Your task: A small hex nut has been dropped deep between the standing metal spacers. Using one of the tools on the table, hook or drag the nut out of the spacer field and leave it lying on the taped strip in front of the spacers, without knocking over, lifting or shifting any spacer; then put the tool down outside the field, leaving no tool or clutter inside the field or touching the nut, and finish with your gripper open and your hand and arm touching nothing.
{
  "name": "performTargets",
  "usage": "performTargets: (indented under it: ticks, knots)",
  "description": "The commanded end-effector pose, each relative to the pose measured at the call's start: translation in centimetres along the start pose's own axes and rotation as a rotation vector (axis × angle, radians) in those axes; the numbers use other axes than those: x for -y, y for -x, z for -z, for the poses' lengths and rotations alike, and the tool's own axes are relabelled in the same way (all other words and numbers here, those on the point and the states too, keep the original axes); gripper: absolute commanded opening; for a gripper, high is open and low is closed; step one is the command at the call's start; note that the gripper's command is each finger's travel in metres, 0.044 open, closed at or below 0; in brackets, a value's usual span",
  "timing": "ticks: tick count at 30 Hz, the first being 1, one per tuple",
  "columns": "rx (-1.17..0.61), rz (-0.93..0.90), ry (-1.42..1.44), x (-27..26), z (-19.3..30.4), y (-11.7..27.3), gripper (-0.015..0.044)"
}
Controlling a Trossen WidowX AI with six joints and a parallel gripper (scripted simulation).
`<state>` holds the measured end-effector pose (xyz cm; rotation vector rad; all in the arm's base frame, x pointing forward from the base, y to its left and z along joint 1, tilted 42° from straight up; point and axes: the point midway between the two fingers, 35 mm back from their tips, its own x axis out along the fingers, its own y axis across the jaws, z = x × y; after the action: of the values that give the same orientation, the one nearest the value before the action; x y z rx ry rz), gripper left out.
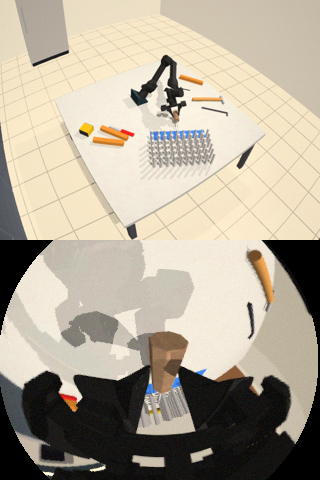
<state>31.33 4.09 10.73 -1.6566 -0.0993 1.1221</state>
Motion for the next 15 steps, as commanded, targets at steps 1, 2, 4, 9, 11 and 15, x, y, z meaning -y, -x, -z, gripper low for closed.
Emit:
performTargets:
  ticks: [1,2,4,9,11,15]
  knots:
    - [-0.004,0.006,0.009,0.20,0.32,-0.01,0.0000]
    - [-0.004,0.006,0.009,0.20,0.37,-0.04,0.0000]
    - [-0.004,0.006,0.009,0.20,0.47,-0.08,0.0000]
    - [-0.004,0.006,0.010,0.21,0.72,-0.19,0.0000]
    - [-0.004,0.006,0.010,0.21,0.81,-0.23,0.0000]
    - [-0.004,0.006,0.010,0.22,1.01,-0.32,0.0000]
